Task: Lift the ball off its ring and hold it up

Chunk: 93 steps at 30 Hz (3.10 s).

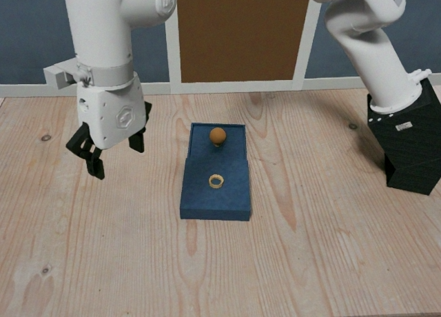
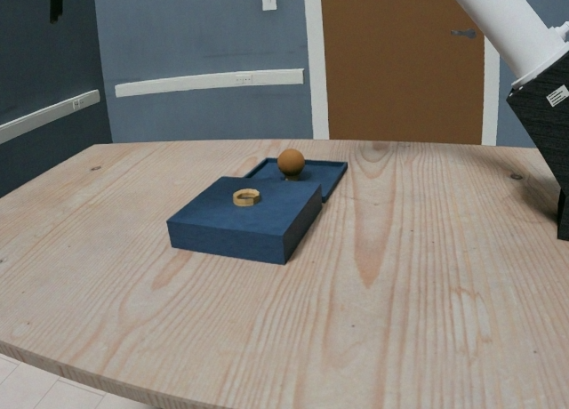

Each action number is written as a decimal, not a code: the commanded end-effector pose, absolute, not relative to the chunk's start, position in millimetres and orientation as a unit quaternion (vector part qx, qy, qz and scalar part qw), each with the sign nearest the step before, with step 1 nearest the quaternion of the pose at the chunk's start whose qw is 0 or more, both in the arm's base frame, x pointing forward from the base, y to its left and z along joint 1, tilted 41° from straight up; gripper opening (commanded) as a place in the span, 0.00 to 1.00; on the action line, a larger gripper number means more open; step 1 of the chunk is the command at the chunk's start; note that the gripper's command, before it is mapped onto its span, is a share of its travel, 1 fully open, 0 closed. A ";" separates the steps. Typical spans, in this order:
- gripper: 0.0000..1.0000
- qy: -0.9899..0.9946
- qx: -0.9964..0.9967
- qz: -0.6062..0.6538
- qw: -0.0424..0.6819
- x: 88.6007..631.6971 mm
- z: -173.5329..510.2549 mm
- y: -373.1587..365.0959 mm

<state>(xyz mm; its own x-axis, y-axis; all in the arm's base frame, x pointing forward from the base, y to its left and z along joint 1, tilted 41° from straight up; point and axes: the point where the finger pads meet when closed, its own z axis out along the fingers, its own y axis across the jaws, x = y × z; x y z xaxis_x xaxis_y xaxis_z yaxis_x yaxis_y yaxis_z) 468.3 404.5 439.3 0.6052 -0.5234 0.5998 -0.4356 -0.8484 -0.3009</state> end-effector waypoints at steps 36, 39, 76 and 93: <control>1.00 0.542 -0.747 -0.375 0.083 524.1 384.3 214.6; 1.00 0.598 -0.713 -0.350 0.109 516.3 369.0 185.6; 1.00 0.684 -0.641 -0.305 0.169 432.7 219.7 -91.2; 1.00 0.684 -0.641 -0.305 0.169 434.8 217.4 -92.0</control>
